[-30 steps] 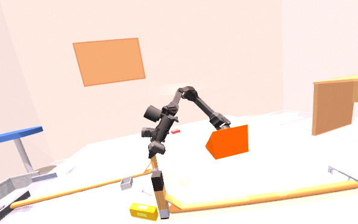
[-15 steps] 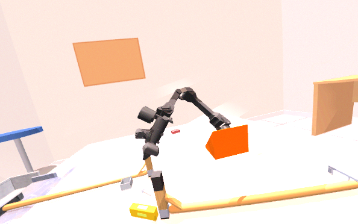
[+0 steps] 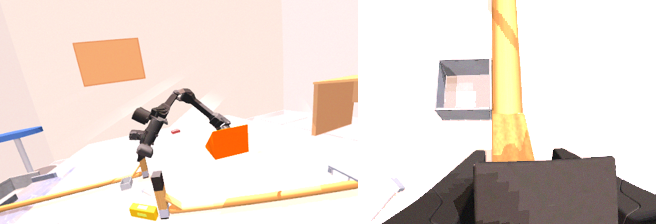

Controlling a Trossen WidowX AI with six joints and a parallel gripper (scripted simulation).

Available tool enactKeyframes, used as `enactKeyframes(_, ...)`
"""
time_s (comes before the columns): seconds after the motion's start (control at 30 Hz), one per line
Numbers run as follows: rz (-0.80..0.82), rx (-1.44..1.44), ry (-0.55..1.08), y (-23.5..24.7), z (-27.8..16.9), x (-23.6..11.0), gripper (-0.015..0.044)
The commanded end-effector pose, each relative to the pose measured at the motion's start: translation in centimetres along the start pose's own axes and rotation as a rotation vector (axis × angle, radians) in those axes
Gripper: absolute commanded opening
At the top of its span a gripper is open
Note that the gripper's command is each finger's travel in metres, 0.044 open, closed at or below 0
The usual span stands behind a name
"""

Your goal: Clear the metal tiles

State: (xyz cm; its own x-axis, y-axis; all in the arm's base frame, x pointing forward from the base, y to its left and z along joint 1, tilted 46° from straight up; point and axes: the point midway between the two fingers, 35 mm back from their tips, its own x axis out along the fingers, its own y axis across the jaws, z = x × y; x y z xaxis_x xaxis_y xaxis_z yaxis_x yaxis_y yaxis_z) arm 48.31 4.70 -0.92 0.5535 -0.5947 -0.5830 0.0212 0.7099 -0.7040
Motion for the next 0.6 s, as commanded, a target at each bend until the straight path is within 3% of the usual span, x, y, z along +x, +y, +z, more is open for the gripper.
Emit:
enactKeyframes(0.0,0.006,0.002,-0.014,0.0,1.1,0.1,0.0000)
enactKeyframes(0.57,0.005,0.003,-0.015,-0.2,3.1,1.7,0.0000)
